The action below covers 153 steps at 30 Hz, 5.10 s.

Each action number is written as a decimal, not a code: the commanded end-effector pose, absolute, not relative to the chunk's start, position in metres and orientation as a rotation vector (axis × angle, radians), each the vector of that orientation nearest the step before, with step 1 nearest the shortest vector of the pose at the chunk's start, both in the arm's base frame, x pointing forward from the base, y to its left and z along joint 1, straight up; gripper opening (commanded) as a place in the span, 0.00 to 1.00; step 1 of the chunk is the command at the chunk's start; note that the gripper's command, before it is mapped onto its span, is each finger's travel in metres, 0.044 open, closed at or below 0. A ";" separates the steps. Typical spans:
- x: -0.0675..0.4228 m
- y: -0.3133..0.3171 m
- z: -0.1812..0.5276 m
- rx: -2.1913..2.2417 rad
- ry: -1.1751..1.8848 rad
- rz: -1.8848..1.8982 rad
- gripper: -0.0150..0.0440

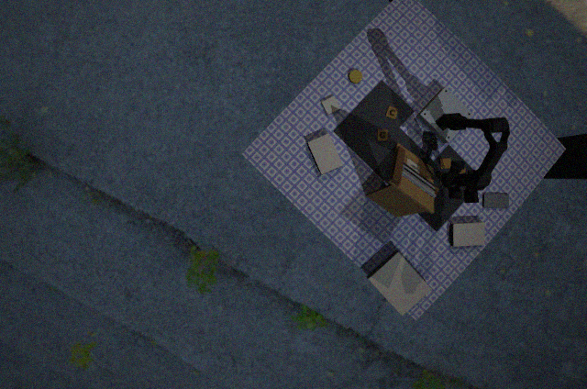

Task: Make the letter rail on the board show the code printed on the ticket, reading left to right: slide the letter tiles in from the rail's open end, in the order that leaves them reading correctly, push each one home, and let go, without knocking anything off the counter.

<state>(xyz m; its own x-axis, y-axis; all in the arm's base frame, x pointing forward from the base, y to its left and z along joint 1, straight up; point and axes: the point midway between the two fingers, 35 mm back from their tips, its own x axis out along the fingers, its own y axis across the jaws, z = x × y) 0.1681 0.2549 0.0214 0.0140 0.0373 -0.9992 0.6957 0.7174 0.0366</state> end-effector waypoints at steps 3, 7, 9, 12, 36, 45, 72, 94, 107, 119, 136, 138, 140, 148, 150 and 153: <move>0.168 0.254 0.014 0.631 1.481 -0.576 0.83; 0.168 0.254 0.008 0.631 1.481 -0.576 0.83; 0.168 0.254 0.004 0.631 1.481 -0.576 0.83; 0.168 0.254 0.002 0.631 1.481 -0.576 0.83; 0.168 0.254 0.002 0.631 1.481 -0.576 0.83; 0.168 0.254 0.002 0.631 1.481 -0.576 0.83; 0.168 0.254 0.002 0.631 1.481 -0.577 0.83; 0.169 0.255 0.002 0.631 1.481 -0.576 0.67; 0.166 0.254 0.008 0.631 1.482 -0.576 0.25; 0.165 0.253 0.014 0.631 1.482 -0.577 0.25; 0.163 0.253 0.021 0.631 1.482 -0.577 0.25; 0.162 0.252 0.022 0.631 1.482 -0.577 0.25; 0.162 0.252 0.023 0.631 1.482 -0.577 0.25; 0.161 0.252 0.027 0.631 1.482 -0.577 0.25; 0.161 0.252 0.027 0.631 1.482 -0.577 0.25; 0.161 0.251 0.029 0.631 1.482 -0.577 0.25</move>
